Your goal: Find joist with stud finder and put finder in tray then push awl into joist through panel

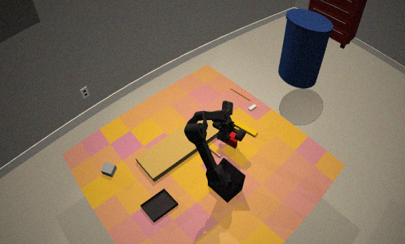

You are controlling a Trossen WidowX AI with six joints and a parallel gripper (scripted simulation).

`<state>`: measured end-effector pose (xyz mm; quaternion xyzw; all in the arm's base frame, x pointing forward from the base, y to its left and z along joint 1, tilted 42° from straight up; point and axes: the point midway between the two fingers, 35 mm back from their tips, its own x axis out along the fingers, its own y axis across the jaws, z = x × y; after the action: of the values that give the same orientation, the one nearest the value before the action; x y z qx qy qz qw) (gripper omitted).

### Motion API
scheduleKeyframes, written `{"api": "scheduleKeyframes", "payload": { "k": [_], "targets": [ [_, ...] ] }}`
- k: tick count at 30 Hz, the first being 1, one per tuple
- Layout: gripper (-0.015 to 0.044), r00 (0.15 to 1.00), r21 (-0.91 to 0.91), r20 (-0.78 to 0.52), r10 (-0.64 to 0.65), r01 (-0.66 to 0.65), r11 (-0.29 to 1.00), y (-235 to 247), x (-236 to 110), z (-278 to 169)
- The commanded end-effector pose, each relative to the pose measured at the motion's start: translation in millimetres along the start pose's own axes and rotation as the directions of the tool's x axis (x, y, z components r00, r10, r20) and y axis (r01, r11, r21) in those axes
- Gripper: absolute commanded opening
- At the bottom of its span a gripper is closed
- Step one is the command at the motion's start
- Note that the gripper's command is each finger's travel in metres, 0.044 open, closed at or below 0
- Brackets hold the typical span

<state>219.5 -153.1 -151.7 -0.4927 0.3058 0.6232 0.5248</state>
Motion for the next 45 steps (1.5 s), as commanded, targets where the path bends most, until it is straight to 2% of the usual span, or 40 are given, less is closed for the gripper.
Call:
{"api": "scheduleKeyframes", "payload": {
  "k": [1,45],
  "targets": [
    [0.0,1.0,0.003,-0.019,0.003,-0.003,1.0,0.5,-0.6,0.0],
    [0.0,0.975,0.003,-0.224,0.007,-0.006,1.0,0.4,1.4,6.0]
  ]
}}
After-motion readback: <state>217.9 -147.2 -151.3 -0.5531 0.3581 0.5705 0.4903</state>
